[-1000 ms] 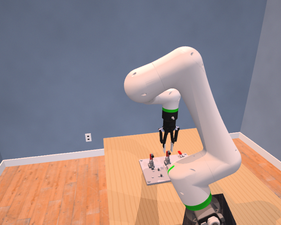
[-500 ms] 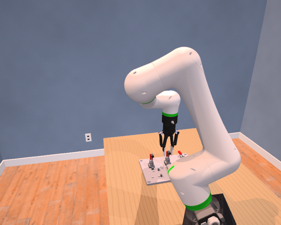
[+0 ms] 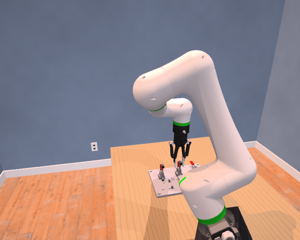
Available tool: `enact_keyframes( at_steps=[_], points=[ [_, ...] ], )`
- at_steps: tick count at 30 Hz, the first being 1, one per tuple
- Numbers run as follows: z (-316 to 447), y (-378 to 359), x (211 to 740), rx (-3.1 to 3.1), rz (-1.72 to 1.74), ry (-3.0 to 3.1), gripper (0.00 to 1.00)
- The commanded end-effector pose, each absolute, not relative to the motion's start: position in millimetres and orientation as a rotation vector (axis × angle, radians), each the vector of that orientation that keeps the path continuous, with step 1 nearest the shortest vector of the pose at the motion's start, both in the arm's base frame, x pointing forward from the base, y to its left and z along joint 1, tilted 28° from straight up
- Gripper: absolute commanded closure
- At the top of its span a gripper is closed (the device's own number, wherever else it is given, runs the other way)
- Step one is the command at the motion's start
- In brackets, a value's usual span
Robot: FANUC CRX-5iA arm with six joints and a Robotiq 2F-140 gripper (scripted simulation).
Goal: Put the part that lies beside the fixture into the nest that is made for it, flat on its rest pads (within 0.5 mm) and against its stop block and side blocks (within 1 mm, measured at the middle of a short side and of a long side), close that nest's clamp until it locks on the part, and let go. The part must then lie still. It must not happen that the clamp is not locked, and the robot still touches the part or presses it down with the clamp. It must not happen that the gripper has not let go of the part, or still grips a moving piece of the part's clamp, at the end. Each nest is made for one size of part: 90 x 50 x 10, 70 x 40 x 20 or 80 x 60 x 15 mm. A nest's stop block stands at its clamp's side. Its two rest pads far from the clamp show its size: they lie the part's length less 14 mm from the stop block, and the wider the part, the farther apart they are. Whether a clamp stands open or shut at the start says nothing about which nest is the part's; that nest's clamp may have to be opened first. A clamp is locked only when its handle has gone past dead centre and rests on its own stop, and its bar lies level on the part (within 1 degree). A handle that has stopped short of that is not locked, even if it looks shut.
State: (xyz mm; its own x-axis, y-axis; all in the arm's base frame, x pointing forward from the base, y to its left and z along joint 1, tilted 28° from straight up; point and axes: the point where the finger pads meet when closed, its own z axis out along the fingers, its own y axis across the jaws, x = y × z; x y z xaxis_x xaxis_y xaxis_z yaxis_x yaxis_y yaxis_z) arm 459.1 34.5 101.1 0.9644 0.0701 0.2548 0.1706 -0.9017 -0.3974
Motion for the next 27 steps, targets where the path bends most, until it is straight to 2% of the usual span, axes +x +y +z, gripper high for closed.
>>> enact_keyframes(
  at_steps=[1, 6, 7, 27],
  points=[
    [101.3, 34.3, 459.2, -2.687, -0.328, -0.172, 0.72],
    [101.3, 34.3, 459.2, -2.687, -0.328, -0.172, 0.72],
    [101.3, 34.3, 459.2, -2.687, -0.328, -0.172, 1.0],
    [101.3, 34.3, 459.2, -2.687, -0.328, -0.172, 1.0]
  ],
)
